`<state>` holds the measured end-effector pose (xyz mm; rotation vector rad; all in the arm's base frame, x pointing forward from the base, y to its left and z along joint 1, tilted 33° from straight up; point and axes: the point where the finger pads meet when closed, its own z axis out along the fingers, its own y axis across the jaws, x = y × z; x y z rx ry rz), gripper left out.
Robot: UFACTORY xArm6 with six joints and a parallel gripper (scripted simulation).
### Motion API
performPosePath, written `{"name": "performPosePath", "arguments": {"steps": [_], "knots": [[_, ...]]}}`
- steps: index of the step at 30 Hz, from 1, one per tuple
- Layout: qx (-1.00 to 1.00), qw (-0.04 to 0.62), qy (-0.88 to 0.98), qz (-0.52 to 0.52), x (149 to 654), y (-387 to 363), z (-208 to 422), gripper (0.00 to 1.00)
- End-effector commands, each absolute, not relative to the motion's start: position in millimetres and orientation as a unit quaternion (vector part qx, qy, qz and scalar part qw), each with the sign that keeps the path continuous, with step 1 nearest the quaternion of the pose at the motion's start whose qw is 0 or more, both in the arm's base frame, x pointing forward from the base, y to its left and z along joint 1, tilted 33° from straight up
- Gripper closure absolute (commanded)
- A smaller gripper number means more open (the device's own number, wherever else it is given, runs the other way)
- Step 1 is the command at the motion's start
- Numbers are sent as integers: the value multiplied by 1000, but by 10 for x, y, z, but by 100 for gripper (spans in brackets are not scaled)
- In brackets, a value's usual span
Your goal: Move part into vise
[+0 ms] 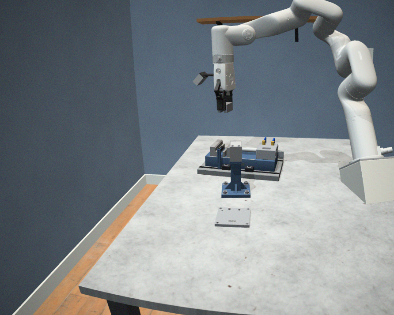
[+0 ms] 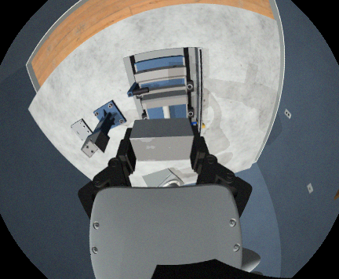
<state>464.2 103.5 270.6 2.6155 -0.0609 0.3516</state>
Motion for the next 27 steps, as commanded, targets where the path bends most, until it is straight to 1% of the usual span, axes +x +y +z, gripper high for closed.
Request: {"name": "performPosePath", "arguments": {"steps": [1,27], "knots": [[960,249,-10,128,4657,1005,2746,100],[959,256,30,117,4683,876,2828,100]]}}
